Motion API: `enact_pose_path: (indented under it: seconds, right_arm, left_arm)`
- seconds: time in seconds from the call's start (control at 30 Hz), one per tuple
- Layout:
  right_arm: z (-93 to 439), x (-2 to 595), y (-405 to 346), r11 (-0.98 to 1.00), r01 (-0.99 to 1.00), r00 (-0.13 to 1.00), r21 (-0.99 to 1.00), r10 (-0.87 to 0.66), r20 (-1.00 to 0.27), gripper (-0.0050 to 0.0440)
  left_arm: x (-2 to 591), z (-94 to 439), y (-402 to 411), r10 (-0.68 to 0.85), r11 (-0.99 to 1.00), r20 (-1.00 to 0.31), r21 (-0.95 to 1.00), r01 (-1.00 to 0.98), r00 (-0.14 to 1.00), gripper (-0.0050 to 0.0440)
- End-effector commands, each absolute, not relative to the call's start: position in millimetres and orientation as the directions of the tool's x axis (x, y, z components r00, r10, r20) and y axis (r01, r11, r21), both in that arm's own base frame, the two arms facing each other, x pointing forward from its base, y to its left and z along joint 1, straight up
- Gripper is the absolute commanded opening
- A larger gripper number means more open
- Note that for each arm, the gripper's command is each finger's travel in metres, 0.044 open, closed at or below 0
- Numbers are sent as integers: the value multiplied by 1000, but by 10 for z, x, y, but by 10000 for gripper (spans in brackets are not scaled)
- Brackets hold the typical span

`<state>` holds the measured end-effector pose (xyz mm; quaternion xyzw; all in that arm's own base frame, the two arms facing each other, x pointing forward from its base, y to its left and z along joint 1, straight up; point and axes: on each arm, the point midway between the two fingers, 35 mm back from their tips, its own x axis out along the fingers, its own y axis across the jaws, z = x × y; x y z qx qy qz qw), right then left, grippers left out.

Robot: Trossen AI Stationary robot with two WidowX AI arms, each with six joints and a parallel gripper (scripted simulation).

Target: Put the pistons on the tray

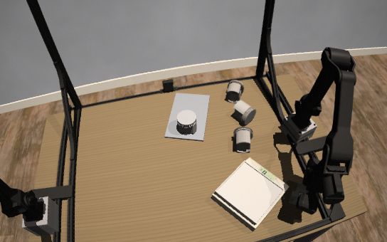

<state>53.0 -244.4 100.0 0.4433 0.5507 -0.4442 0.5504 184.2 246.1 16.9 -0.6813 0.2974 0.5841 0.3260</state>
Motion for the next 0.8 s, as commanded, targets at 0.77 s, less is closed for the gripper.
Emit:
enact_pose_path:
  seconds: [0.77]
  right_arm:
    - [1000, 532, -2443, 213, 977, 0, 0, 0, -1000, 440]
  left_arm:
    - [1879, 641, 2507, -3, -609, -987, -124, -783, 159, 158]
